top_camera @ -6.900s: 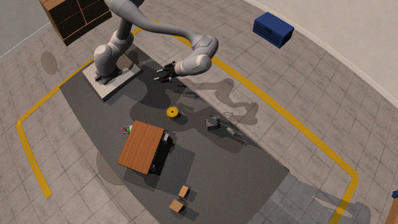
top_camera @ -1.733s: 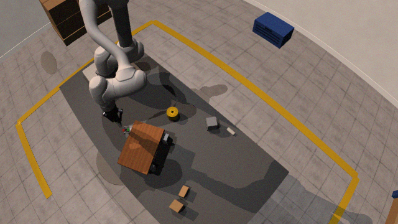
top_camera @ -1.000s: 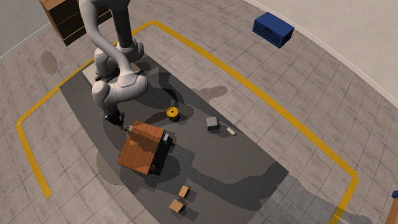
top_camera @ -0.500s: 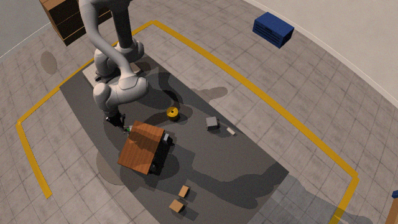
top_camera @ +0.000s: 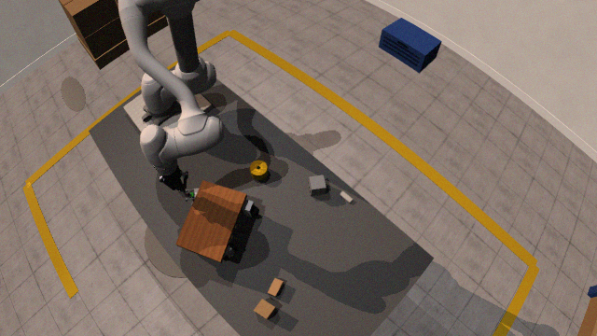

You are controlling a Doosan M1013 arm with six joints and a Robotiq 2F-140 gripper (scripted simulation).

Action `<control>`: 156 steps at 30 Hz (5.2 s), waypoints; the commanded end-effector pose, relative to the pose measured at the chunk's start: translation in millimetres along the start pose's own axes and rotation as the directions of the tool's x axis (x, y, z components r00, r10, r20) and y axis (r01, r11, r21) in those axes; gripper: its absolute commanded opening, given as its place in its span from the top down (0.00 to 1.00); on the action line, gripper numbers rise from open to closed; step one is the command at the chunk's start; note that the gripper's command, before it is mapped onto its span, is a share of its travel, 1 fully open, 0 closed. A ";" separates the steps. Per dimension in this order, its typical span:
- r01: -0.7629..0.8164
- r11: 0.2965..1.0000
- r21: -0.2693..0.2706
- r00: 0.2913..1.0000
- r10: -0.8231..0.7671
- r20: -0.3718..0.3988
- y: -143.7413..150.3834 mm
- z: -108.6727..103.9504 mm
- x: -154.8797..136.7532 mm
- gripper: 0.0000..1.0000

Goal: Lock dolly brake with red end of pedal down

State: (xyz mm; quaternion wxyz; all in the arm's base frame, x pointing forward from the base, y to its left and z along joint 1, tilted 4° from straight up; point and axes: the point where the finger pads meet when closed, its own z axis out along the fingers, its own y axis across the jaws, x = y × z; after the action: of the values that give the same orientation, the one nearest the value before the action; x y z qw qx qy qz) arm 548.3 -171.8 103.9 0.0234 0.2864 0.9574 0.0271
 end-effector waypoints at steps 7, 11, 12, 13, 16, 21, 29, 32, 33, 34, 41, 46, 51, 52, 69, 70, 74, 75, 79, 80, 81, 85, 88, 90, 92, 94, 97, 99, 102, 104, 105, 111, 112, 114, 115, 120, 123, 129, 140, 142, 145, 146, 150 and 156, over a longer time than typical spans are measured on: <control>-0.002 1.000 -0.002 1.000 0.002 -0.002 1.1 2.6 1.7 1.00; -0.002 1.000 -0.002 1.000 0.002 -0.002 1.1 2.6 1.7 1.00; -0.002 1.000 -0.002 1.000 0.002 -0.002 1.1 2.6 1.7 1.00; -0.002 1.000 -0.002 1.000 0.002 -0.002 1.1 2.6 1.7 1.00; -0.002 1.000 -0.002 1.000 0.002 -0.002 1.1 2.6 1.7 1.00; -0.002 1.000 -0.002 1.000 0.002 -0.002 1.1 2.6 1.7 1.00; -0.002 1.000 -0.002 1.000 0.002 -0.002 1.1 2.6 1.8 1.00; -0.002 1.000 -0.002 1.000 0.002 -0.002 1.4 2.6 2.3 1.00; -0.002 1.000 -0.002 1.000 0.002 -0.002 1.5 2.6 2.5 1.00; -0.002 1.000 -0.002 1.000 0.002 -0.002 1.5 2.6 2.5 1.00; -0.002 1.000 -0.002 1.000 0.002 -0.002 2.1 2.6 3.4 1.00; -0.002 1.000 -0.002 1.000 0.002 -0.002 2.1 2.6 3.4 1.00; -0.002 1.000 -0.002 1.000 0.002 -0.002 2.1 2.6 3.4 1.00; -0.002 1.000 -0.002 1.000 0.002 -0.002 2.1 2.6 3.4 1.00; -0.002 1.000 -0.002 1.000 0.002 -0.002 2.1 2.6 3.4 1.00; -0.002 1.000 -0.002 1.000 0.002 -0.002 2.1 2.6 3.4 1.00; -0.002 1.000 -0.002 1.000 0.002 -0.002 2.1 2.6 3.4 1.00; -0.002 1.000 -0.002 1.000 0.002 -0.002 2.1 2.6 3.4 1.00; -0.002 1.000 -0.002 1.000 0.002 -0.002 2.1 2.6 3.4 1.00; -0.002 1.000 -0.002 1.000 0.002 -0.002 2.1 2.7 3.4 1.00; -0.002 1.000 -0.002 1.000 0.002 -0.002 2.1 2.7 3.4 1.00; -0.002 1.000 -0.002 1.000 0.002 -0.002 2.1 3.0 3.4 1.00; -0.002 1.000 -0.002 1.000 0.002 -0.002 2.1 3.4 3.4 1.00; -0.002 1.000 -0.002 1.000 0.002 -0.002 2.1 3.9 3.4 1.00; -0.002 1.000 -0.002 1.000 0.002 -0.002 2.1 4.5 3.4 1.00; -0.002 1.000 -0.002 1.000 0.002 -0.002 2.1 5.3 3.4 1.00; -0.002 1.000 -0.002 1.000 0.002 -0.002 2.1 6.7 3.5 1.00; -0.002 1.000 -0.002 1.000 0.002 -0.002 2.1 7.7 3.5 1.00; -0.002 1.000 -0.002 1.000 0.002 -0.002 2.2 8.7 3.5 1.00; -0.002 1.000 -0.002 1.000 0.002 -0.002 2.2 9.2 3.5 1.00; -0.002 1.000 -0.002 1.000 0.002 -0.002 2.2 9.8 3.5 1.00; -0.002 1.000 -0.002 1.000 0.002 -0.002 2.2 12.6 3.5 1.00; -0.002 1.000 -0.002 1.000 0.002 -0.002 2.2 13.0 3.5 1.00; -0.002 1.000 -0.002 1.000 0.002 -0.002 2.2 13.7 3.5 1.00; -0.002 1.000 -0.002 1.000 0.002 -0.002 2.2 14.0 3.5 1.00; -0.002 1.000 -0.002 1.000 0.002 -0.002 2.2 14.7 3.5 1.00; -0.002 1.000 -0.002 1.000 0.002 -0.002 2.2 15.1 3.5 1.00; -0.002 1.000 -0.002 1.000 0.002 -0.002 2.2 15.2 3.5 1.00; -0.002 1.000 -0.002 1.000 0.002 -0.002 2.2 15.2 3.5 1.00; -0.002 1.000 -0.002 1.000 0.002 -0.002 2.2 15.2 3.5 1.00; -0.002 1.000 -0.002 1.000 0.002 -0.002 2.2 15.4 3.5 1.00; -0.002 1.000 -0.002 1.000 0.002 -0.002 2.2 15.5 3.5 1.00; -0.002 1.000 -0.002 1.000 0.002 -0.002 2.2 16.4 3.5 1.00; -0.002 1.000 -0.002 1.000 0.002 -0.002 2.2 16.7 3.5 1.00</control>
State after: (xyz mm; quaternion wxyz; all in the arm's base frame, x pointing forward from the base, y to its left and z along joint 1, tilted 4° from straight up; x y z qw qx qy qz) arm 549.0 -169.7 91.1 0.0244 0.2858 0.9576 0.0270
